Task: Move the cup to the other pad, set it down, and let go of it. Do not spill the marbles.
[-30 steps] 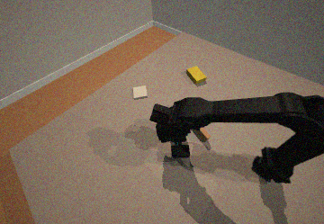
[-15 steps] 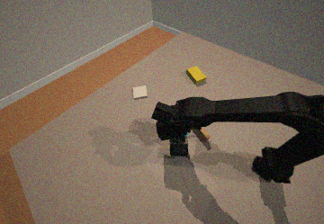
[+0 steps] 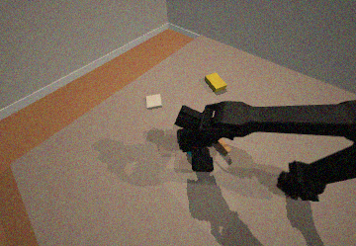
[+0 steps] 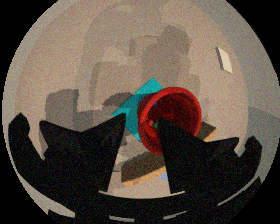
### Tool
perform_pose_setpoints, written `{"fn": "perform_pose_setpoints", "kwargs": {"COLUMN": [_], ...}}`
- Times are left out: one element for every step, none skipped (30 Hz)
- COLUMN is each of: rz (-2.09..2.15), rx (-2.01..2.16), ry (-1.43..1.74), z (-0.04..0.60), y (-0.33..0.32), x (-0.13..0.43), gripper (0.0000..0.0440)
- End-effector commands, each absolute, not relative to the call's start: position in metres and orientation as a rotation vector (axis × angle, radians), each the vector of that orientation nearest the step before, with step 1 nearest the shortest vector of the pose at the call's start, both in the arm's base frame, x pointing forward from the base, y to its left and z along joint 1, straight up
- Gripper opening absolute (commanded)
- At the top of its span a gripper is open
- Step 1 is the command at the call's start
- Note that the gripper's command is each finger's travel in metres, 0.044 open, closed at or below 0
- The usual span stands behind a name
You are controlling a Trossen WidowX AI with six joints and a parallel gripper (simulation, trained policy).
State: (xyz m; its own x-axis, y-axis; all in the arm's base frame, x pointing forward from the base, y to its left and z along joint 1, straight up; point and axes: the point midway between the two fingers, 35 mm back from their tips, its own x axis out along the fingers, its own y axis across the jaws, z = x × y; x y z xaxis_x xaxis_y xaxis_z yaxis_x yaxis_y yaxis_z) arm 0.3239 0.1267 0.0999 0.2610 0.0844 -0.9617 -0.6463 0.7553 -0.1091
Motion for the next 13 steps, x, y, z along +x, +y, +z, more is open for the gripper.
{"fn": "perform_pose_setpoints", "kwargs": {"rz": [0.538, 0.538, 0.538, 0.537, 0.537, 0.536, 0.536, 0.535, 0.534, 0.533, 0.531, 0.529, 0.526], "rx": [-0.538, -0.534, -0.530, -0.526, -0.523, -0.519, -0.516, -0.514, -0.512, -0.509, -0.507, -0.506, -0.503], "ry": [1.199, 1.193, 1.187, 1.180, 1.173, 1.165, 1.157, 1.149, 1.139, 1.130, 1.121, 1.112, 1.105], "z": [0.108, 0.111, 0.114, 0.117, 0.119, 0.123, 0.126, 0.129, 0.132, 0.136, 0.140, 0.143, 0.146], "y": [0.126, 0.126, 0.126, 0.125, 0.125, 0.125, 0.125, 0.125, 0.124, 0.124, 0.124, 0.123, 0.122], "x": [0.320, 0.319, 0.319, 0.318, 0.318, 0.318, 0.317, 0.317, 0.318, 0.318, 0.318, 0.318, 0.319], "gripper": [0.0188, 0.0194, 0.0200, 0.0206, 0.0211, 0.0215, 0.0220, 0.0226, 0.0237, 0.0249, 0.0261, 0.0279, 0.0302]}}
